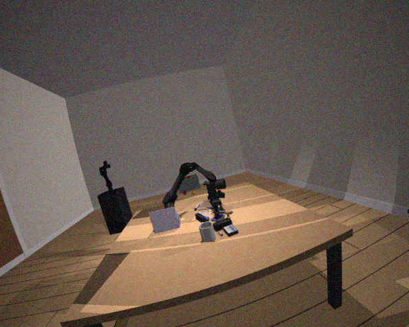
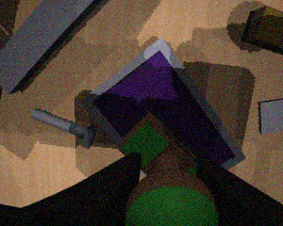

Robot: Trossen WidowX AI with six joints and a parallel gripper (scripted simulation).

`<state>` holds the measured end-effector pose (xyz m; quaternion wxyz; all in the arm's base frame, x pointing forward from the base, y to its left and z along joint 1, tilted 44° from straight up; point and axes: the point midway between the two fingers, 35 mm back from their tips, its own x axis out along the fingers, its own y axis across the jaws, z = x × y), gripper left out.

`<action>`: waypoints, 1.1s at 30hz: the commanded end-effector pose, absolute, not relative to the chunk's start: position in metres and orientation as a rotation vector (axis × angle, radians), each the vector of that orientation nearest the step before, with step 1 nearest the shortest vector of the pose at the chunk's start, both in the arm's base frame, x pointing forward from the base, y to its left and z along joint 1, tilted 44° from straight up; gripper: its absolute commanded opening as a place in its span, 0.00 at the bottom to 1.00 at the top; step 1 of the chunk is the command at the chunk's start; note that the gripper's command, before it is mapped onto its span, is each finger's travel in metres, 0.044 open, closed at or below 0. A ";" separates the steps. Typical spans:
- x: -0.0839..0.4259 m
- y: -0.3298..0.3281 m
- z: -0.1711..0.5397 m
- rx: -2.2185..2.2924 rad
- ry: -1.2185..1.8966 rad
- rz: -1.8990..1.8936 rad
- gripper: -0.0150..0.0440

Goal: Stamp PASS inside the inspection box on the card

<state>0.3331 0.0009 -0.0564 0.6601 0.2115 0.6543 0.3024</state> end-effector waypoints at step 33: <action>0.317 0.024 0.018 0.649 1.574 0.501 0.25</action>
